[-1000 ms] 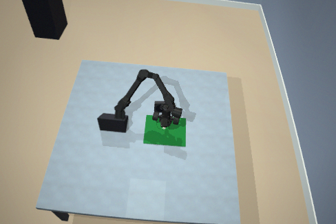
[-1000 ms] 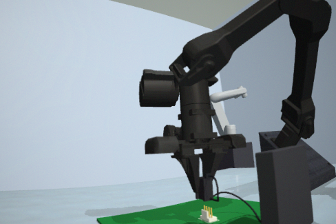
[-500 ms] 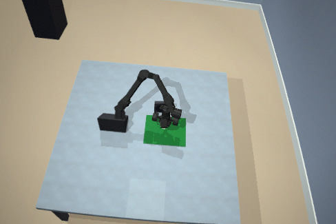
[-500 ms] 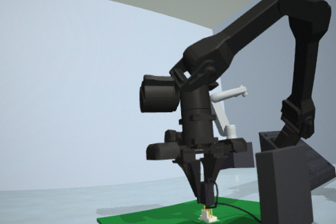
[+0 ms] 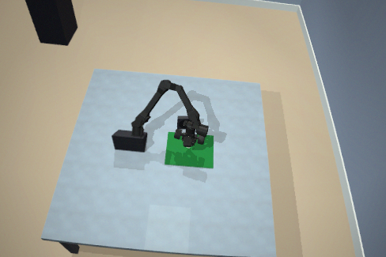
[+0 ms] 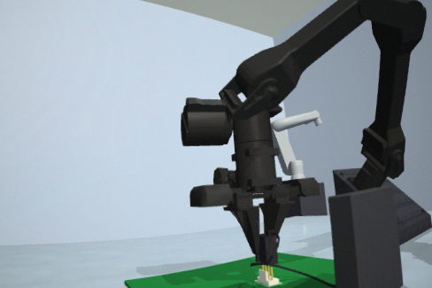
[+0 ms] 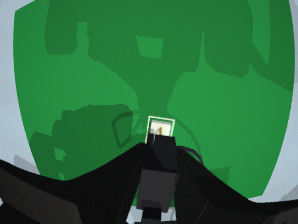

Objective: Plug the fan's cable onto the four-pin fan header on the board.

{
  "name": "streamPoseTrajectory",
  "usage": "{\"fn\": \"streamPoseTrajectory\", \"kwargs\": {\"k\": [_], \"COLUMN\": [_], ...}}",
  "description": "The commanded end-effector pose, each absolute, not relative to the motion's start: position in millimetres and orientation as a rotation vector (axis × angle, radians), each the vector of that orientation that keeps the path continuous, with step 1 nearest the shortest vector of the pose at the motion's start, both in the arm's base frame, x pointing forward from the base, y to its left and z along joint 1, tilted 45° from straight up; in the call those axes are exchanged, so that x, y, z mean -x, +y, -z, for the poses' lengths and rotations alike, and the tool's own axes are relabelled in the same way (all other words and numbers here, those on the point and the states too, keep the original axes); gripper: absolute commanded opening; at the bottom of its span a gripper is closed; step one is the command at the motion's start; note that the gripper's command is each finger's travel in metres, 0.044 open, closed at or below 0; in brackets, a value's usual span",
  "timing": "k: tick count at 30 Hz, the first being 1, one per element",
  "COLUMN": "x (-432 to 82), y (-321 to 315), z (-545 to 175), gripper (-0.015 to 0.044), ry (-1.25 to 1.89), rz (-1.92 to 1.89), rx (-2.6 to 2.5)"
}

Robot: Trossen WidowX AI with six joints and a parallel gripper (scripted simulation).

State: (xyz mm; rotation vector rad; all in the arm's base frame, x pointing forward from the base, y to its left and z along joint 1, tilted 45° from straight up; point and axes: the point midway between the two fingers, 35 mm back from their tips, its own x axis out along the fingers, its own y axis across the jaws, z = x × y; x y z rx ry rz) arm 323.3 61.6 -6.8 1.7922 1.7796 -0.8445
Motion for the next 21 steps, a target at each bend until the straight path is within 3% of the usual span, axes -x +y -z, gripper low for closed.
{"fn": "streamPoseTrajectory", "kwargs": {"k": [1,21], "x": [-321.5,-324.1], "y": [63.1,62.5], "z": [6.6,7.3], "gripper": [0.0000,0.0000], "ry": [1.784,1.784], "rz": [0.850,0.845], "rx": [-1.799,-1.796]}}
